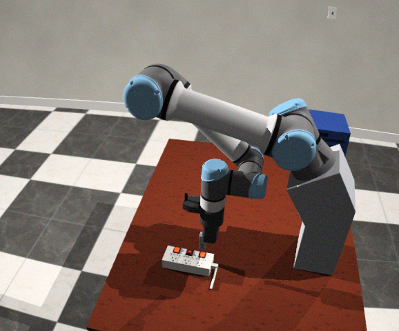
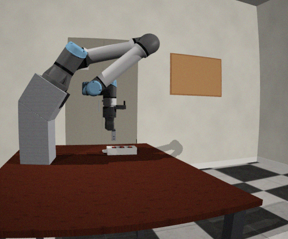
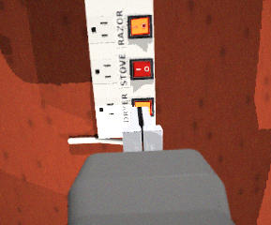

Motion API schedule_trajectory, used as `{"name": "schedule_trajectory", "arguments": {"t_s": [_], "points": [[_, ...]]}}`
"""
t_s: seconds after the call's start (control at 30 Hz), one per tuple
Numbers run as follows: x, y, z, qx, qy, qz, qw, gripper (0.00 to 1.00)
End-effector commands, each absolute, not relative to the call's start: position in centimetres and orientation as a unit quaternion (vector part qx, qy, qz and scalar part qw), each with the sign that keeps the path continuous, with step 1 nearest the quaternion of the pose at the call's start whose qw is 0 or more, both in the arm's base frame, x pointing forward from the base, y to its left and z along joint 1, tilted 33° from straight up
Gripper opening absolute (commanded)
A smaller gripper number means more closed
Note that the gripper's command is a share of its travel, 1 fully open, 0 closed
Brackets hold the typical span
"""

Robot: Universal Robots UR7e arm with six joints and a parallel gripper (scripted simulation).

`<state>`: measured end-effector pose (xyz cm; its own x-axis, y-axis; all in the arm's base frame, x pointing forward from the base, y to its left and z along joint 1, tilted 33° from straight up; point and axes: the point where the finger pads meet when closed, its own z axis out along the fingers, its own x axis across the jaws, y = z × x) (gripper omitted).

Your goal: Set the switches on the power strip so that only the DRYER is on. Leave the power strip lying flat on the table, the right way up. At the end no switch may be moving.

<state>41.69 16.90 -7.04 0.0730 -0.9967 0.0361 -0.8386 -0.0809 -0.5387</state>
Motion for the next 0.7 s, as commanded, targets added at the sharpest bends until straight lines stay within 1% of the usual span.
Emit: {"name": "schedule_trajectory", "arguments": {"t_s": [0.0,0.13,0.3,0.37,0.5,0.67], "points": [[41.7,16.9,-7.0,-0.706,0.649,-0.204,0.194,0.0],[42.6,16.9,-6.5,-0.706,0.649,-0.204,0.194,0.0],[45.7,16.8,-4.1,-0.706,0.649,-0.204,0.194,0.0],[45.7,16.8,-4.1,-0.706,0.649,-0.204,0.194,0.0],[48.0,16.6,-1.8,-0.706,0.649,-0.204,0.194,0.0],[48.7,16.5,-0.8,-0.706,0.649,-0.204,0.194,0.0]]}}
